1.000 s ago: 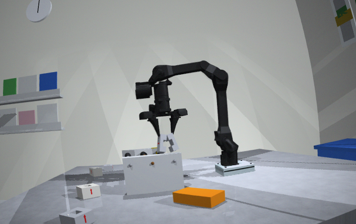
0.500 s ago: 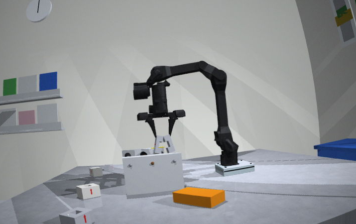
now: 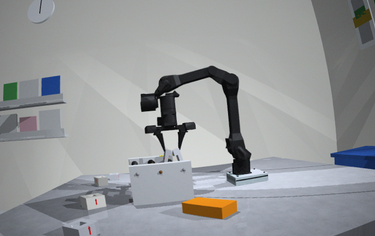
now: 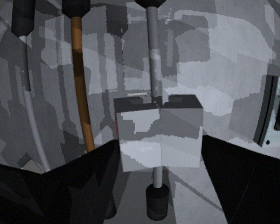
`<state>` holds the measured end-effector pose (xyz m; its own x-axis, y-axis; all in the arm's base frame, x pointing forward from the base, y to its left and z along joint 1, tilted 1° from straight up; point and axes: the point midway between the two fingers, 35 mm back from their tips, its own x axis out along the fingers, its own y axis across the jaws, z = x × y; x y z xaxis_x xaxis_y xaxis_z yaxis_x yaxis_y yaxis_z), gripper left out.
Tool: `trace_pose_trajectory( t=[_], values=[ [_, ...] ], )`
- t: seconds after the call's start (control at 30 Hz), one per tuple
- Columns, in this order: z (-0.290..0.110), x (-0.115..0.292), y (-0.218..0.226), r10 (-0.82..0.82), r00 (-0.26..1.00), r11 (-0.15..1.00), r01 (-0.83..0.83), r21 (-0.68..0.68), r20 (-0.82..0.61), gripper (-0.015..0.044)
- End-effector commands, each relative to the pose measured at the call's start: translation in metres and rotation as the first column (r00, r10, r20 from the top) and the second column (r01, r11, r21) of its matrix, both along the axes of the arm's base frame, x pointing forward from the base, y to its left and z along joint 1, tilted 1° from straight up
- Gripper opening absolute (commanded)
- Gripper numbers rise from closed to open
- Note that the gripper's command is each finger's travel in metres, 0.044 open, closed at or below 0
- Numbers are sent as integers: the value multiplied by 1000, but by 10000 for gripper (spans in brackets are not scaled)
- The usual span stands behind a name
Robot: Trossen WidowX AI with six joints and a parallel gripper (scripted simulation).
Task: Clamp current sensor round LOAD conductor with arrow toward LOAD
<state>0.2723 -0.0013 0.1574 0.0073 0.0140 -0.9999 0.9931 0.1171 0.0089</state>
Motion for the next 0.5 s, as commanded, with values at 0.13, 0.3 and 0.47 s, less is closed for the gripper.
trace_pose_trajectory(
  t=[0.13, 0.3, 0.47],
  values=[
    [-14, 0, 1, -3, 1000, 1000, 3, 1, 3, 0],
    [-22, -1, 1, -3, 1000, 1000, 3, 1, 3, 0],
    [-23, -1, 0, 0, 1000, 1000, 0, 0, 0, 0]
  ],
)
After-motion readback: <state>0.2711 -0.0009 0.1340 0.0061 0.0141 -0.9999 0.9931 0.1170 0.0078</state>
